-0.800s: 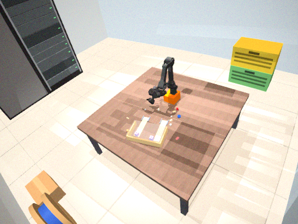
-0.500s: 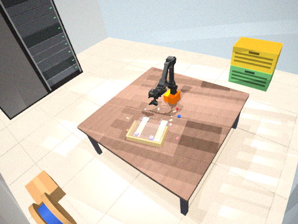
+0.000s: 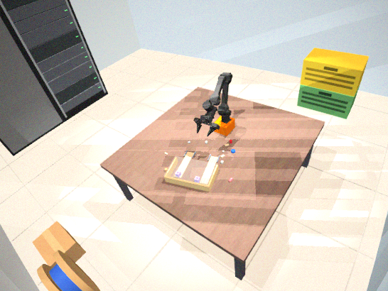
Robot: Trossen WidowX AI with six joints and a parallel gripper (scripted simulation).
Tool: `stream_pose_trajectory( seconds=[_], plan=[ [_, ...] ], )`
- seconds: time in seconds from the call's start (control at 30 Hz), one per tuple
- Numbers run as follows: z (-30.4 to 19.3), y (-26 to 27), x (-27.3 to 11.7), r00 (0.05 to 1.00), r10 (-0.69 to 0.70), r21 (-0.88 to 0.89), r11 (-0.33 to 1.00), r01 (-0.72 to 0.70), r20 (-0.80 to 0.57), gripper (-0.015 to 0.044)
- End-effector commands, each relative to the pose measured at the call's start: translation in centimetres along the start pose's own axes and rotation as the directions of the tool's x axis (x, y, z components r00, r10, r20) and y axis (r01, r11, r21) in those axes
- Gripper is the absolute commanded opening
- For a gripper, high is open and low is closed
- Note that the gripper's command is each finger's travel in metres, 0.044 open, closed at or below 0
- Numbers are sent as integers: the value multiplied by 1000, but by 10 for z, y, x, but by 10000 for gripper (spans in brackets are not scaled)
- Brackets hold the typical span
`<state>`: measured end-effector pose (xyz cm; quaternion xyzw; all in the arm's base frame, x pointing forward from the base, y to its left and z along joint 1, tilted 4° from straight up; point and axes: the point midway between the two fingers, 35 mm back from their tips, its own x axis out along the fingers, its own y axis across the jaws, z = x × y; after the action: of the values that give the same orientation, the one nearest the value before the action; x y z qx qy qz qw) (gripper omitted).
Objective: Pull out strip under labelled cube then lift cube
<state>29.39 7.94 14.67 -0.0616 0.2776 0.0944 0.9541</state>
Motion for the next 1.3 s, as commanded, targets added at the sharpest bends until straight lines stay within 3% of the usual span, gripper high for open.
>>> stream_pose_trajectory(
  seconds=[0.0, 0.23, 0.47, 0.73, 1.03, 1.27],
  plan=[
    [3, 3, -2, 1000, 20, -15, 1000, -20, 10, 400],
    [3, 3, -2, 1000, 20, -15, 1000, -20, 10, 400],
    [10, -19, 31, 974, -30, -100, 995, 8, -224, 216],
    [2, -58, 82, 839, -58, -174, 984, -44, -541, 6],
    [-34, -104, 127, 598, -12, -144, 974, -174, -801, 0],
    [-38, -105, 131, 593, -10, -143, 974, -177, -805, 0]
  ],
)
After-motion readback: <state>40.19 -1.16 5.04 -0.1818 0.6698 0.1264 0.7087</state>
